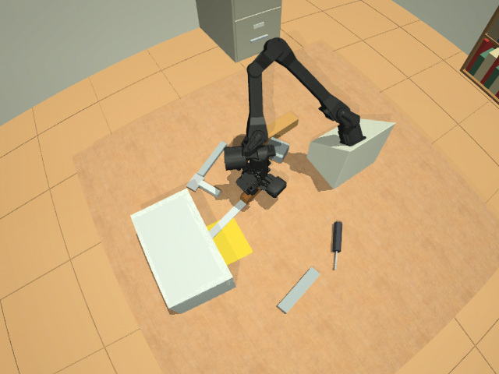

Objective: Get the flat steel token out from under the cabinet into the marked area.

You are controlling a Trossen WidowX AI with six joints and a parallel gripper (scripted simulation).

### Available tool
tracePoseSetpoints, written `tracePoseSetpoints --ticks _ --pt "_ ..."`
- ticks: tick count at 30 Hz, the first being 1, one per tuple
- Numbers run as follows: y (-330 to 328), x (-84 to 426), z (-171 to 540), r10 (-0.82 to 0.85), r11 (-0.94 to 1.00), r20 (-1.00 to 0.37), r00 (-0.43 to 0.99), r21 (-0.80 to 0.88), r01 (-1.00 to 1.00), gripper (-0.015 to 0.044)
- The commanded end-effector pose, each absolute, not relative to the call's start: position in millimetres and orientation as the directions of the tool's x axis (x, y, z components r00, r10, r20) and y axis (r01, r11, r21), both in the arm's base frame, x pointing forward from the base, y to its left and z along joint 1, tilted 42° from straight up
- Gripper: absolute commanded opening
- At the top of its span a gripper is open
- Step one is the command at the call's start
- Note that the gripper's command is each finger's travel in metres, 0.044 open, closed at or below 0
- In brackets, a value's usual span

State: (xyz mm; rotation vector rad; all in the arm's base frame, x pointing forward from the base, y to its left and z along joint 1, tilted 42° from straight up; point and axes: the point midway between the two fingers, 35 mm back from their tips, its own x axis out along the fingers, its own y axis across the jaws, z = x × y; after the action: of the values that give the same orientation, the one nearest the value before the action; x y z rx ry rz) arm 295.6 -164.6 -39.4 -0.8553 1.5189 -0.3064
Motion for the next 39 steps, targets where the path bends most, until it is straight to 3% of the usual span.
tracePoseSetpoints --ticks 1,39 --pt "-167 288 -39 -0.664 0.686 -0.743 0.078 -0.648 -0.331 0.0000" --pt "-185 242 -29 -0.665 0.685 -0.743 0.076 -0.648 -0.333 0.0000"
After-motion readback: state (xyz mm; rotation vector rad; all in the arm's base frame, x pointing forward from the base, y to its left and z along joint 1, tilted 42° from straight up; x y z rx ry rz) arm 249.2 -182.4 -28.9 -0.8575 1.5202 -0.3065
